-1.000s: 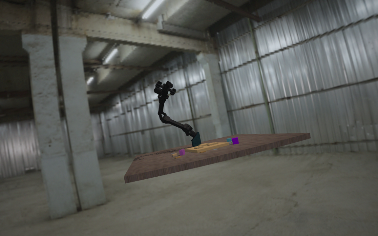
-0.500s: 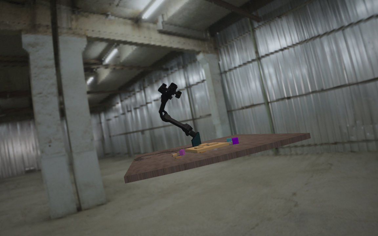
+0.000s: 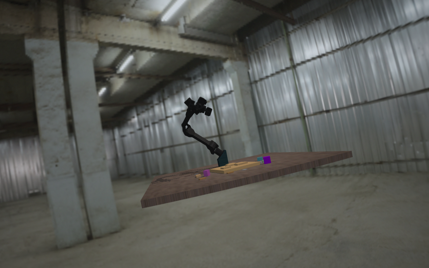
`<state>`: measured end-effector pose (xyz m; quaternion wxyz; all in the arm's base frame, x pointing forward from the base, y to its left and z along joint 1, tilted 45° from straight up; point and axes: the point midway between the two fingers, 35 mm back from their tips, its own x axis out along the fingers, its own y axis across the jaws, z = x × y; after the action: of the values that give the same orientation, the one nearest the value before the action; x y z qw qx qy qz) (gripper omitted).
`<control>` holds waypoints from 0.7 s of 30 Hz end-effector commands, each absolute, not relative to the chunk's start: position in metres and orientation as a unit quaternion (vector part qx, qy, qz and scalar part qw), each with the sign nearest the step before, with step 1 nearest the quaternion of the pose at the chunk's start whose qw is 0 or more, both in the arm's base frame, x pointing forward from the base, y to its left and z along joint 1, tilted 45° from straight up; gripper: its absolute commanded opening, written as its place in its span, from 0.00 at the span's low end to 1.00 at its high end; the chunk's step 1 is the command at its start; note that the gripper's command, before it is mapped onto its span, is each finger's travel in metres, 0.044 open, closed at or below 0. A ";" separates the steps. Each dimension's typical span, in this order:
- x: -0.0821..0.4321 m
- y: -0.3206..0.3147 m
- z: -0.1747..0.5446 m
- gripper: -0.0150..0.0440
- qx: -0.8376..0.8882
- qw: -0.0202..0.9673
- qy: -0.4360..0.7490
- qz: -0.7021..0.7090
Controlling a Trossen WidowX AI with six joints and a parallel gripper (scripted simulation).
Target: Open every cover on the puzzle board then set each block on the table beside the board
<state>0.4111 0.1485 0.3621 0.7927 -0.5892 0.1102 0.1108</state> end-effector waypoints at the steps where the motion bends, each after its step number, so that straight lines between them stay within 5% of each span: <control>1: 0.418 0.141 0.340 0.25 -0.576 0.796 0.148 0.109; 21: 0.434 0.096 0.245 0.25 -0.506 0.797 0.322 0.071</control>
<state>0.4330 0.1033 0.2615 0.8006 -0.5165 0.2933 0.0789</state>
